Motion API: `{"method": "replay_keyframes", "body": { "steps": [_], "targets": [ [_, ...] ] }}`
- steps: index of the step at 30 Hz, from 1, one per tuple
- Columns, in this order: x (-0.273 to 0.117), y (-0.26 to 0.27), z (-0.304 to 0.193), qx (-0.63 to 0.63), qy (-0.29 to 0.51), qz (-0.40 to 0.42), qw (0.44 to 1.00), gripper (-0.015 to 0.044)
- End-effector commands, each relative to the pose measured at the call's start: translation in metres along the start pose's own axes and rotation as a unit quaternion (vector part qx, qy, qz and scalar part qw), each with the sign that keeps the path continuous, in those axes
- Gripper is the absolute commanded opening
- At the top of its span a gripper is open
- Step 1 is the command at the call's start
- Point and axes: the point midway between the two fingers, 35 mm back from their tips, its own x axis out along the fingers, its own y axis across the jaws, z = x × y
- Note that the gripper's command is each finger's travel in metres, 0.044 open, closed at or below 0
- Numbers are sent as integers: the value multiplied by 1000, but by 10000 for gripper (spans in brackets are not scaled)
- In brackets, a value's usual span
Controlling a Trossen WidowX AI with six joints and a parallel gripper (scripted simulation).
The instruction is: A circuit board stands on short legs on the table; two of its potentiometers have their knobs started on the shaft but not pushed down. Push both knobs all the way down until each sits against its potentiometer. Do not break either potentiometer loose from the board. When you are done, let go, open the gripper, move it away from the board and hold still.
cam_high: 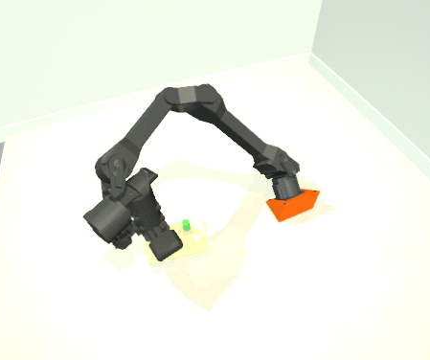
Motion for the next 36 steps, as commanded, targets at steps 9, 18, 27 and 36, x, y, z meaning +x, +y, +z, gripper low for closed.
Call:
{"method": "replay_keyframes", "body": {
  "steps": [9,18,27,36],
  "targets": [
    [4,-1,0,0,1,-2,1000,0],
    [6,-1,0,0,1,-2,1000,0],
    [9,-1,0,0,1,-2,1000,0],
    [9,-1,0,0,1,-2,1000,0]
  ]
}}
